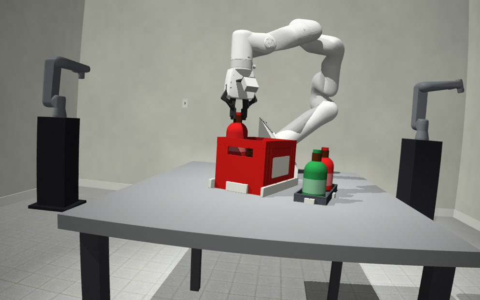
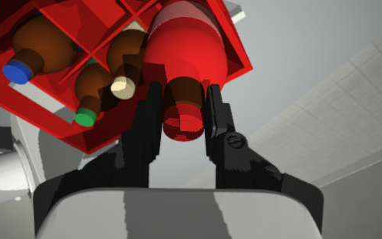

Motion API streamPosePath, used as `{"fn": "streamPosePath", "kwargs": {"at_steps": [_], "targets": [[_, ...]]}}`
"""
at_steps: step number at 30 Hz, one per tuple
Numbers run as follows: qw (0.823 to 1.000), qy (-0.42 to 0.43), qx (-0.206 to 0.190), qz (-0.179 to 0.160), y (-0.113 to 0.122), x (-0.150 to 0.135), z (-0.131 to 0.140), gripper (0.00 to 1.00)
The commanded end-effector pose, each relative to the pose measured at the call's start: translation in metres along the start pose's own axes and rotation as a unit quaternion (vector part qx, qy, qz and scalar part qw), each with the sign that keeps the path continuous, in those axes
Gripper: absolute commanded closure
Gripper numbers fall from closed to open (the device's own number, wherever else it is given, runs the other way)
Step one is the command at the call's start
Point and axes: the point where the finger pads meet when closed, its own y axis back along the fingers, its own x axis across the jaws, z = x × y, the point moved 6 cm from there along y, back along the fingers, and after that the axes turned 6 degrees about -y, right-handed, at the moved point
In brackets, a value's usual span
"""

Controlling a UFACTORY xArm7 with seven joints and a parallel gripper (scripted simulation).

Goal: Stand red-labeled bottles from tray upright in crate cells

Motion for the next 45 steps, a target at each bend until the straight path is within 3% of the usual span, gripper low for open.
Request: {"fn": "streamPosePath", "kwargs": {"at_steps": [1, 45], "targets": [[1.000, 0.000, 0.001, 0.003, 0.002, 0.001, 0.000, 1.00], [1.000, 0.000, 0.001, 0.003, -0.033, 0.001, 0.000, 1.00]]}}
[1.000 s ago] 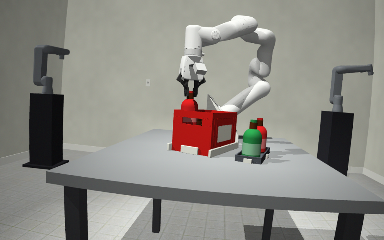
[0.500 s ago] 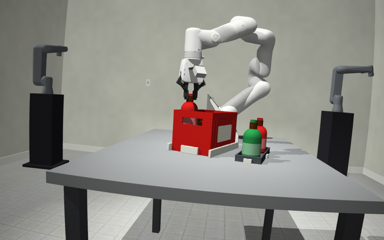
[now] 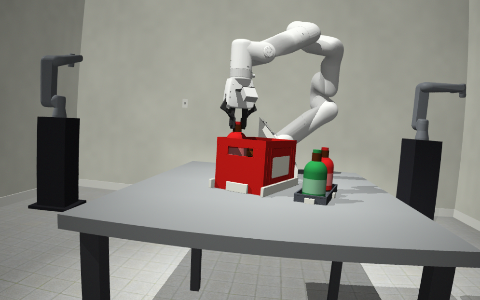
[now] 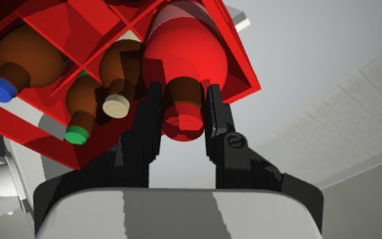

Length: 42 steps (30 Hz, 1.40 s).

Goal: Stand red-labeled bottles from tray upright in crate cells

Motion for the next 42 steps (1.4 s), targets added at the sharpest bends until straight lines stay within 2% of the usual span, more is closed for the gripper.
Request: {"fn": "streamPosePath", "kwargs": {"at_steps": [1, 42], "targets": [[1.000, 0.000, 0.001, 0.003, -0.0015, 0.0012, -0.0002, 1.00], [1.000, 0.000, 0.001, 0.003, -0.0082, 0.0013, -0.0002, 1.00]]}}
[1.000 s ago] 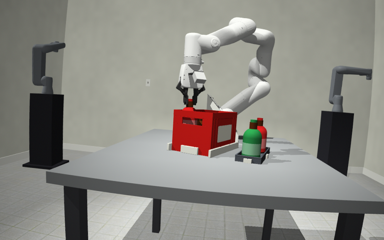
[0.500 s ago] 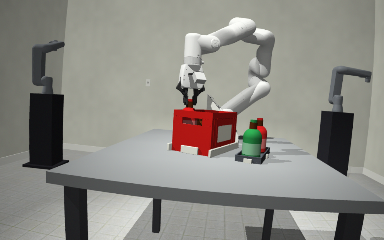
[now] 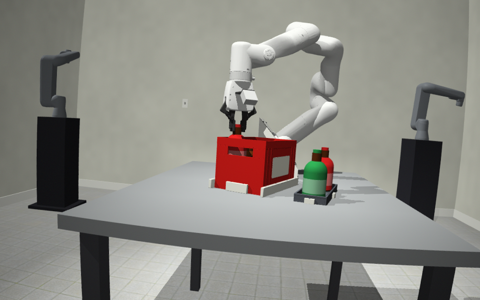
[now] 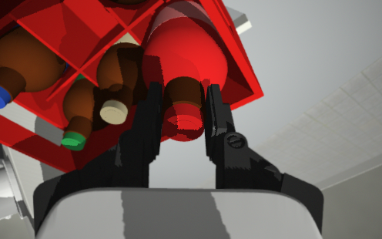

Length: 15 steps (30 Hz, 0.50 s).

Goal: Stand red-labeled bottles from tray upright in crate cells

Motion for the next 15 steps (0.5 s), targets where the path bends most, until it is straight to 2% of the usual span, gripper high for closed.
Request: {"fn": "streamPosePath", "kwargs": {"at_steps": [1, 15], "targets": [[1.000, 0.000, 0.001, 0.003, 0.000, 0.001, 0.000, 1.00], [1.000, 0.000, 0.001, 0.003, -0.011, 0.001, 0.000, 1.00]]}}
